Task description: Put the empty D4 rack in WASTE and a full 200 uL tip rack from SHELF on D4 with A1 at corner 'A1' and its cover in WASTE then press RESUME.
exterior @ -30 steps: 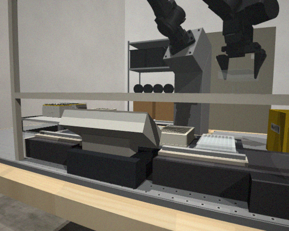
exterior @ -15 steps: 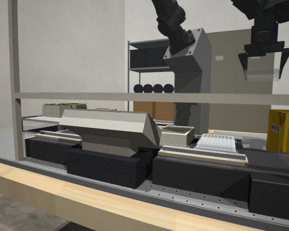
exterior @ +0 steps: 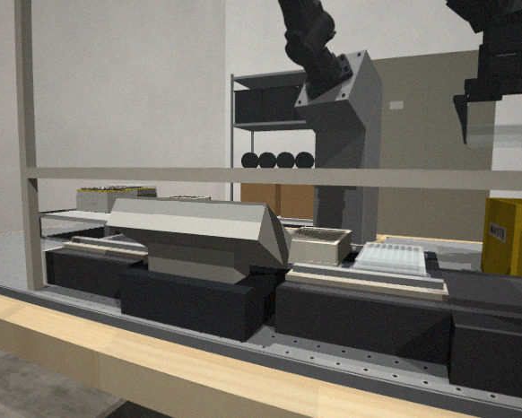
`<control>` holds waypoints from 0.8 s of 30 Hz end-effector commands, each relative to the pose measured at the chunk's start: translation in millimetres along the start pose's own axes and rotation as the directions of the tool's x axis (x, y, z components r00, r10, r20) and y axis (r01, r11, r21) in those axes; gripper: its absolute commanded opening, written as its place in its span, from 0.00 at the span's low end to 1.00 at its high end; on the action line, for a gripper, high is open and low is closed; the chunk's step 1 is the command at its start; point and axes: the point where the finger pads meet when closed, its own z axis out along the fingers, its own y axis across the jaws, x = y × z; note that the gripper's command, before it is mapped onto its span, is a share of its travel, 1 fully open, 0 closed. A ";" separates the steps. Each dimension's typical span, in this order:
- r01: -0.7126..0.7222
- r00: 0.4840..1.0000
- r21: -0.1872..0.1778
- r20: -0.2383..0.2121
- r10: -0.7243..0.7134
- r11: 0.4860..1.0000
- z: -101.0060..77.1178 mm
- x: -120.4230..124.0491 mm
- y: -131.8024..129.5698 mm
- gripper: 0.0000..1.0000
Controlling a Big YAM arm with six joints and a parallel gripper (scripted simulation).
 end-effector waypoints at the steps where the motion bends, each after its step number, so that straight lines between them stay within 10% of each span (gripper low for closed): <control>1: 0.090 0.996 -0.025 0.013 -0.089 0.996 -9.9 3.7 31.7 0.00; 15: 0.067 0.998 -0.029 0.014 -0.067 0.997 -12.6 12.6 92.3 0.00; 24: 0.160 0.987 -0.020 0.010 -0.160 0.987 -10.3 21.9 85.3 0.00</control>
